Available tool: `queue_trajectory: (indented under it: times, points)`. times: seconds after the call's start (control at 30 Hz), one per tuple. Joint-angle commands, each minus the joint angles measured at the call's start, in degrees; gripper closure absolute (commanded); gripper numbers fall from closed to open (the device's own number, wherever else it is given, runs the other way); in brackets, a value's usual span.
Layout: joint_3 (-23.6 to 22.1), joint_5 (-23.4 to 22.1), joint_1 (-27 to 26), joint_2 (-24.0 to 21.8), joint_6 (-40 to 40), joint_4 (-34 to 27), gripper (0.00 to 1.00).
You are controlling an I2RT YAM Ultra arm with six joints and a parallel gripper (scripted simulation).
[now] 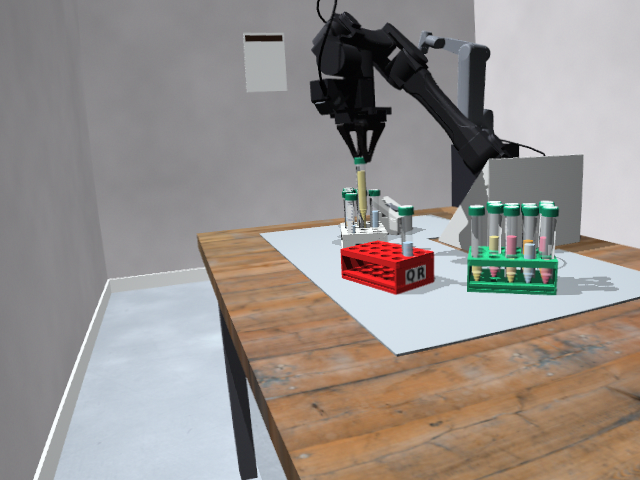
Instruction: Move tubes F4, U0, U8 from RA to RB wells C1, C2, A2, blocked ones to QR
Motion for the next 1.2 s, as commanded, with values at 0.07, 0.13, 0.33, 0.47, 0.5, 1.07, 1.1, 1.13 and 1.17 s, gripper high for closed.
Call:
queue_trajectory:
  times: [0.07, 0.13, 0.33, 0.47, 0.5, 1.07, 1.1, 1.13, 1.17]
  points:
    - [1.6, 0.8, 0.4, -1.7, -0.7, 0.9, 1.00]
    - [1.0, 0.9, 0.5, -1.7, -0.7, 1.1, 1.00]
    - [-1.3, 0.9, -0.1, -1.7, -0.9, 1.5, 1.00]
    - [-1.5, 0.9, 0.2, -1.7, -1.0, 1.7, 1.00]
    - [-1.6, 0.9, 0.2, -1.7, -1.0, 1.8, 1.00]
    - [-1.9, 1.2, -0.5, -1.7, -1.6, 3.1, 1.00]
    - [-2.3, 1.2, -0.4, -1.7, -1.6, 3.2, 1.00]
    - [-2.6, 1.2, -0.3, -1.7, -1.6, 3.2, 1.00]
    - [-2.6, 1.2, -0.3, -1.7, -1.7, 3.3, 1.00]
